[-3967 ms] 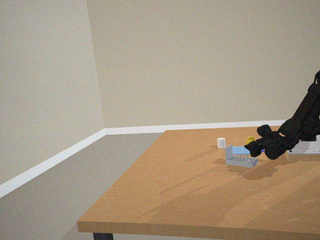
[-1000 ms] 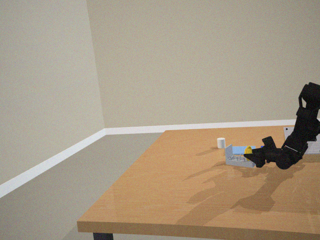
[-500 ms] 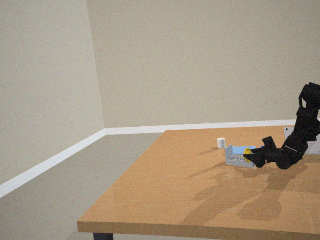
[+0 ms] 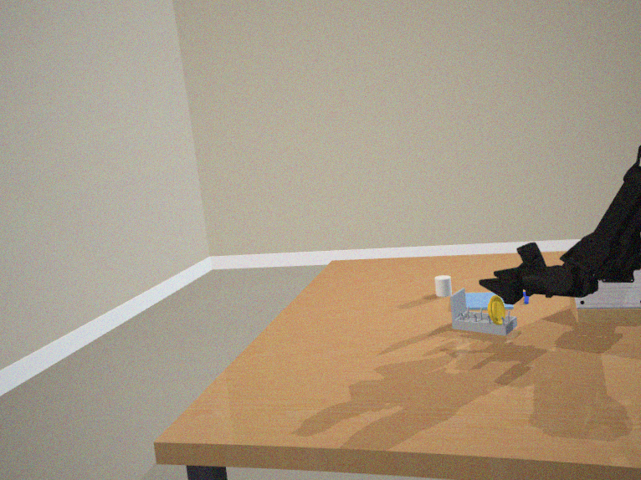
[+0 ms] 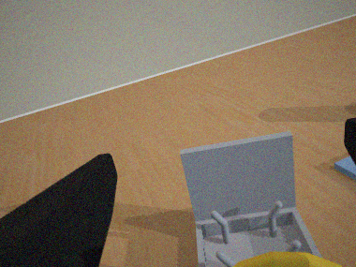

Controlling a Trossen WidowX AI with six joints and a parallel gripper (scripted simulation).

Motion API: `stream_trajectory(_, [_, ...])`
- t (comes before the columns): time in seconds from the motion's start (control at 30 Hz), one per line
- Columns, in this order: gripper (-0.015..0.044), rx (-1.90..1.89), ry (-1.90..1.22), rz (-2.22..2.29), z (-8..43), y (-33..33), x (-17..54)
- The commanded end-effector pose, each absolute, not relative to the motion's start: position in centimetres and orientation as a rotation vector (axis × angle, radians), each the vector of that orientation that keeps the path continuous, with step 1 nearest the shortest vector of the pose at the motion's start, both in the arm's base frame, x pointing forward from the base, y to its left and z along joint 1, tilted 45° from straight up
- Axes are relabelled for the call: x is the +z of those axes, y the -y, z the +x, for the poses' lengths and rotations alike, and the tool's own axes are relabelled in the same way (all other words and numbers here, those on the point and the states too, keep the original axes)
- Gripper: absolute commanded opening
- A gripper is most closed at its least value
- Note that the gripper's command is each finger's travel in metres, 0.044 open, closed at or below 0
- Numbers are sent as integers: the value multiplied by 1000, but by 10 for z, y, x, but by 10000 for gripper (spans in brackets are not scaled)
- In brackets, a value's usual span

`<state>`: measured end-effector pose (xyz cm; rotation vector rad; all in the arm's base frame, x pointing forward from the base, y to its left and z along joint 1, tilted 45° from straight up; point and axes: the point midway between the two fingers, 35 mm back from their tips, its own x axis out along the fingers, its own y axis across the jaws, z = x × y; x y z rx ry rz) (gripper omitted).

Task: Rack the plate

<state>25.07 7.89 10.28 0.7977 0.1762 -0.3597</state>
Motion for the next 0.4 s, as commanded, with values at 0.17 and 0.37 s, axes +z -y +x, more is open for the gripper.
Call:
stream_trajectory(0.17, [400,-347,-159,772,249,-45,135])
stream_trajectory(0.37, [400,-354,-182,732,253,-45,134])
